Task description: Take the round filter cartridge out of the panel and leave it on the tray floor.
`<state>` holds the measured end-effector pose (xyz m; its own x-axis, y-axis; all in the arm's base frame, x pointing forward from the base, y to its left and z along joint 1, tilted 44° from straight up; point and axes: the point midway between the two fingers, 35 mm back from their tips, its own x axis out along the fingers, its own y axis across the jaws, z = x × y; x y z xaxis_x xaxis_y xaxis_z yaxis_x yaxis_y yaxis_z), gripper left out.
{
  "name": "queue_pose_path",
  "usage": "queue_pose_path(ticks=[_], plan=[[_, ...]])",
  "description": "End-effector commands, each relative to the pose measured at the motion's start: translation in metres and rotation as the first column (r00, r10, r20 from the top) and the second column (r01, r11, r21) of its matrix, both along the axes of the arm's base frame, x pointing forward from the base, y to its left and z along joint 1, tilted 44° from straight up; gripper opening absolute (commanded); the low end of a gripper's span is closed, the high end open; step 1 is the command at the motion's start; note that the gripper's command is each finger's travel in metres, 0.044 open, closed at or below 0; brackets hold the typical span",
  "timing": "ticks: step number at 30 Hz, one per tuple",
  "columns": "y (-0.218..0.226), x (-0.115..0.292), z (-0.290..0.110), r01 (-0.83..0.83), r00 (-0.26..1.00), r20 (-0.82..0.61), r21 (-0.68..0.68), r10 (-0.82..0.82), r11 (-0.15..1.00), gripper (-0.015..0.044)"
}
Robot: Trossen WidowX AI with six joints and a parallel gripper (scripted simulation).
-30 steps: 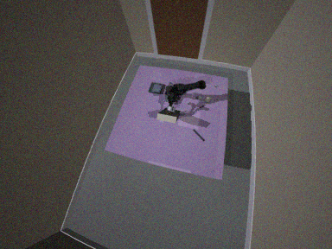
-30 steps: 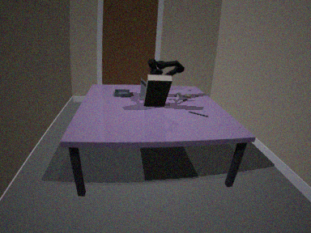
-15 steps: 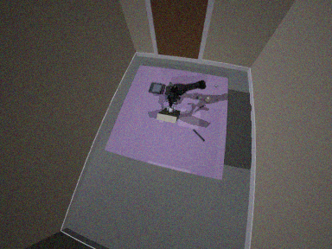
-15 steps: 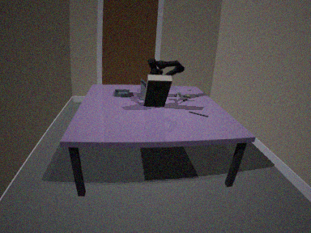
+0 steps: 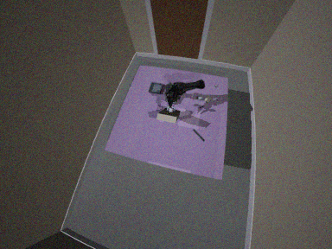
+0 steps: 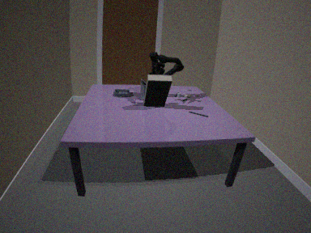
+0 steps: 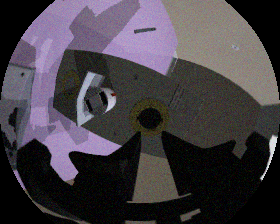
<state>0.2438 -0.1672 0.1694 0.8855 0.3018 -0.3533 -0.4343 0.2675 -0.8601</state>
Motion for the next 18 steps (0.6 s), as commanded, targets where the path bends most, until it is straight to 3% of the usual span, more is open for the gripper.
queue_pose_path(ticks=[1,7,11,13,16,18], plan=[[-0.014,0.002,0.012,-0.002,1.0,-0.002,0.008,0.002,1.0,0.0196],[-0.048,-0.01,0.049,-0.001,1.0,0.002,-0.007,0.001,1.0,0.0354],[-0.051,-0.012,0.053,-0.001,1.0,0.003,-0.008,0.001,1.0,0.044],[-0.048,-0.011,0.05,0.018,0.999,-0.031,0.056,-0.016,0.998,0.0387],[-0.036,-0.012,0.035,0.127,0.979,-0.195,0.312,-0.067,0.941,0.0309],[-0.026,-0.012,0.024,0.229,0.944,-0.319,0.461,-0.081,0.857,0.0305]])
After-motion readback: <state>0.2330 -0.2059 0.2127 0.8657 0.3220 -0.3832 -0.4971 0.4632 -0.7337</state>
